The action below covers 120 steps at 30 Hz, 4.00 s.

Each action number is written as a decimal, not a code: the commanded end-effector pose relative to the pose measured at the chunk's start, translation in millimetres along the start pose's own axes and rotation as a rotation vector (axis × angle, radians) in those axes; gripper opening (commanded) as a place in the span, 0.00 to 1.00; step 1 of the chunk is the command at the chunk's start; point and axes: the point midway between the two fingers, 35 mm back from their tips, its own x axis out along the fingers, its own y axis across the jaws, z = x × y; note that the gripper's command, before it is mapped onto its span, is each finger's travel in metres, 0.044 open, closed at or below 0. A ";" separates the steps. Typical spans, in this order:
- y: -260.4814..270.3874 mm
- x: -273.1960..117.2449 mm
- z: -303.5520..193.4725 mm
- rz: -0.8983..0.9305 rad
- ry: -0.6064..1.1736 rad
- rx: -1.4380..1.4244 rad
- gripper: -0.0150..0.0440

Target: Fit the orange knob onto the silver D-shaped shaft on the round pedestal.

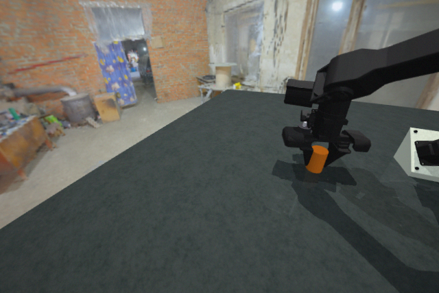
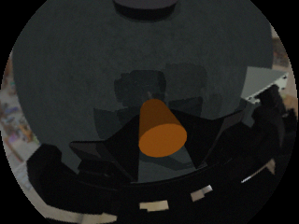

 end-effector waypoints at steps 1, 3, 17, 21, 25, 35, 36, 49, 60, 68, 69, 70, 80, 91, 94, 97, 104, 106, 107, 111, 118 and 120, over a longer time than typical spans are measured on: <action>-0.1 -0.1 0.0 -0.001 -0.001 0.000 0.66; -0.1 -0.1 0.0 -0.001 -0.001 0.000 0.66; 2.0 -23.5 2.0 0.000 -0.005 0.001 0.79; -0.2 -78.6 1.0 0.002 -0.003 0.005 0.97; -0.5 -81.3 0.8 0.002 -0.002 0.005 1.00; -0.3 -65.3 1.3 0.003 -0.002 0.004 1.00; -0.1 -64.0 1.4 0.003 -0.002 0.004 1.00; 1.3 -42.9 2.4 0.003 -0.004 0.004 1.00; 1.5 -25.3 2.3 0.004 -0.003 0.004 1.00; 1.0 -12.6 1.7 0.004 -0.002 0.004 1.00; 0.9 -11.0 1.6 0.004 -0.001 0.004 1.00; 0.8 -9.4 1.5 0.004 -0.001 0.004 1.00; -0.1 0.6 0.6 0.004 0.001 0.004 0.91; -0.1 0.6 0.6 0.004 0.001 0.004 0.52; -0.1 0.6 0.6 0.004 0.001 0.004 0.49; 0.3 -1.4 0.9 0.005 0.000 0.005 0.35; 4.3 -22.2 3.9 0.007 -0.007 0.013 0.25; 5.2 -28.4 4.6 0.008 -0.008 0.016 0.25; 5.6 -31.6 4.9 0.008 -0.009 0.017 0.25; 7.0 -44.1 6.0 0.010 -0.011 0.022 0.25; 8.6 -66.4 7.2 0.012 -0.014 0.031 0.25; 9.0 -72.8 7.5 0.012 -0.014 0.033 0.25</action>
